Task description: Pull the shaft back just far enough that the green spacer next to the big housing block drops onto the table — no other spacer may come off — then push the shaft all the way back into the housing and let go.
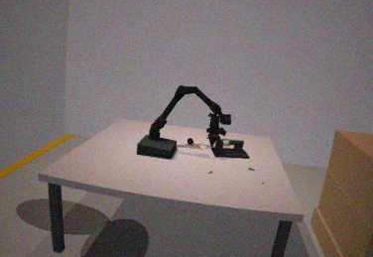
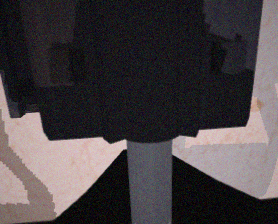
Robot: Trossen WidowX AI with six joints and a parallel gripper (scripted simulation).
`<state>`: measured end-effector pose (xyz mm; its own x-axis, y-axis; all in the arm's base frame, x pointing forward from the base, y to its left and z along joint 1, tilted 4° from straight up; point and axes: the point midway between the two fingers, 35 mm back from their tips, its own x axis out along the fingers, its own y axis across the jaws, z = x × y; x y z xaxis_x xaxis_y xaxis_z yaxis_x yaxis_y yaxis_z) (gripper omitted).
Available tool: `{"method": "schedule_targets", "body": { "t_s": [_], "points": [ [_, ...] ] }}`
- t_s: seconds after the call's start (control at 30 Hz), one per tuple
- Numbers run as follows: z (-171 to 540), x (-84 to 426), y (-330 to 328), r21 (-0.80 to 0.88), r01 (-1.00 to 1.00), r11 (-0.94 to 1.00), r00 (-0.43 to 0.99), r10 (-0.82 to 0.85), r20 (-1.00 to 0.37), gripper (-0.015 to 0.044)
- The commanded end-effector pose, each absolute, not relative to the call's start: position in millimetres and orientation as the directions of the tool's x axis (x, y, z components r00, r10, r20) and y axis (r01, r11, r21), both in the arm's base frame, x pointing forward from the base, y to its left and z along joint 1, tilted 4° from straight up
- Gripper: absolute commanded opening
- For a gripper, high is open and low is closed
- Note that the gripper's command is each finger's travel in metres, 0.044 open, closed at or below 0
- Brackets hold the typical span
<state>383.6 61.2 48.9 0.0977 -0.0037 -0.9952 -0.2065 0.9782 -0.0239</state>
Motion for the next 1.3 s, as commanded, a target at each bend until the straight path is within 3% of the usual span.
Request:
{"method": "schedule_targets", "body": {
  "t_s": [0.0, 1.27],
  "points": [
    [48.3, 378.8, 60.0, -0.025, -0.205, 0.978, 0.095, -0.005, -0.995, 0.0],
    [48.0, 375.5, 59.3, -0.025, -0.205, 0.978, 0.094, -0.005, -0.996, 0.0]
  ]
}}
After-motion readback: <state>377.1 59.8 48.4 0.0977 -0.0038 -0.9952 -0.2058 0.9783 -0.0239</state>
